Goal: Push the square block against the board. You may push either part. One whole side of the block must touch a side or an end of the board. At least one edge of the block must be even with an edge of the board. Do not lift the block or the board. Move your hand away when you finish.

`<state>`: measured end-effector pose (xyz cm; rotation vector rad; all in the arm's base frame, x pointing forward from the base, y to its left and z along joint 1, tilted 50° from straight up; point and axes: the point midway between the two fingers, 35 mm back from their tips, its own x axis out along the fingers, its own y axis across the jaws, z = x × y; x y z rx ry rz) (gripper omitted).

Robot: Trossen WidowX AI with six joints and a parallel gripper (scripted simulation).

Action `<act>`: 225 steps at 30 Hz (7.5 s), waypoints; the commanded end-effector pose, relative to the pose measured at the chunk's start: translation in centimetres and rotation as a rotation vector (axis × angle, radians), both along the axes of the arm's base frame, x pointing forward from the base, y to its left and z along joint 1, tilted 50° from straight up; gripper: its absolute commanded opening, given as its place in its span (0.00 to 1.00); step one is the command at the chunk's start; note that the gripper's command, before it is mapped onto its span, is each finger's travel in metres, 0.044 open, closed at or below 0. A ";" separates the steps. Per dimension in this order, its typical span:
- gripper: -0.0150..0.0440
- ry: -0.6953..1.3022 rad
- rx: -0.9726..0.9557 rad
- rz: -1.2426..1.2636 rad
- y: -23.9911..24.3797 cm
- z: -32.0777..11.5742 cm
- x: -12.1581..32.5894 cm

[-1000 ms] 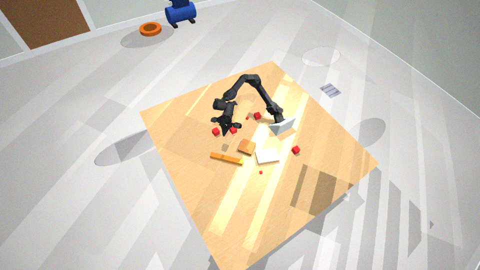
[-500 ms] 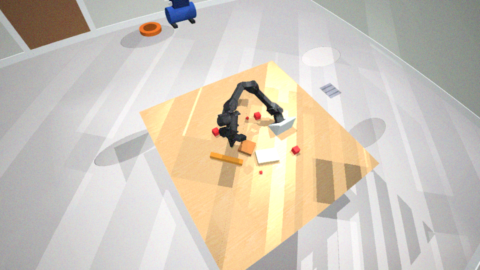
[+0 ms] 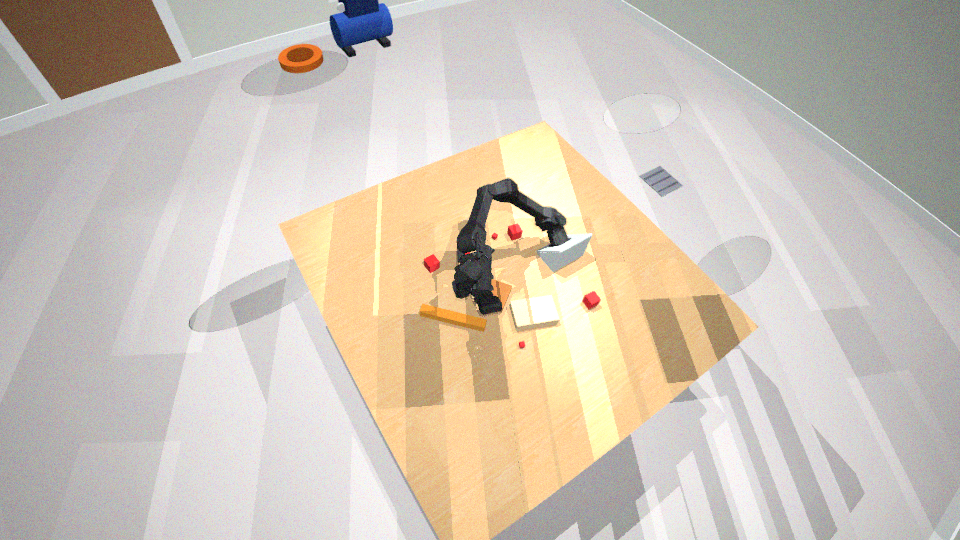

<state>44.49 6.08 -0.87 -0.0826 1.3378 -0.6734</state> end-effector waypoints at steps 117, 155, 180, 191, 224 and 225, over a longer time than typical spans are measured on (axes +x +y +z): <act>0.25 -0.316 -0.320 -0.685 3.5 -19.1 -8.3; 0.25 -0.314 -0.320 -0.682 5.2 -20.8 -9.7; 0.25 -0.316 -0.321 -0.685 4.4 -20.1 -9.1; 0.25 -0.318 -0.323 -0.689 3.3 -19.0 -8.3; 0.25 -0.090 -0.322 -0.398 6.2 -12.5 -8.6; 0.25 -0.067 -0.322 -0.371 6.1 -12.3 -8.7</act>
